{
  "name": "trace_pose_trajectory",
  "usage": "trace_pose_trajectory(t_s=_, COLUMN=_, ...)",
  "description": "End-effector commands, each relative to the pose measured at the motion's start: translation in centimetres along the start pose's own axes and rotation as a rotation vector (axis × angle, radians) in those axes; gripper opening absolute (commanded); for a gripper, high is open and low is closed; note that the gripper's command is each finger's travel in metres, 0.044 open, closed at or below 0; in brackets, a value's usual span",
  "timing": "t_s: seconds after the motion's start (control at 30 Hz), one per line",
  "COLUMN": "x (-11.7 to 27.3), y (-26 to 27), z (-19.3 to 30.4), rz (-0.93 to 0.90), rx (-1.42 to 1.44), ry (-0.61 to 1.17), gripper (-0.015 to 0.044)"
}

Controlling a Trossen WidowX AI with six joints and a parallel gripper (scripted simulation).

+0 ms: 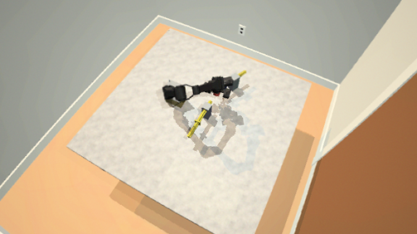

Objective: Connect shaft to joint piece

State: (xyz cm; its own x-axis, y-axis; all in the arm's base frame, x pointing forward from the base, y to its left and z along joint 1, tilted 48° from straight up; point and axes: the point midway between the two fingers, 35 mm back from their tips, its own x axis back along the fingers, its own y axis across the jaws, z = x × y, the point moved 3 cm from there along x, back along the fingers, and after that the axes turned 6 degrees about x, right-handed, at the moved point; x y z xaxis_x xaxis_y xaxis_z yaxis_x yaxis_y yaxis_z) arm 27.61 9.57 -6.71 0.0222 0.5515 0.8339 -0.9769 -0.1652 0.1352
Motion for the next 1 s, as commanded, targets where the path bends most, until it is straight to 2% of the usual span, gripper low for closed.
trace_pose_trajectory(t_s=0.0, x=0.2, y=0.0, z=-0.4, rz=-0.019, rx=-0.007, ry=0.063, gripper=0.044)
trace_pose_trajectory(t_s=0.43, x=2.3, y=-0.2, z=-2.2, rz=-0.035, rx=0.003, ry=0.446, gripper=0.044)
trace_pose_trajectory(t_s=0.77, x=2.3, y=-0.1, z=-2.3, rz=-0.038, rx=0.003, ry=0.441, gripper=0.044)
trace_pose_trajectory(t_s=0.97, x=4.0, y=-0.4, z=-2.7, rz=0.005, rx=-0.177, ry=0.416, gripper=0.044)
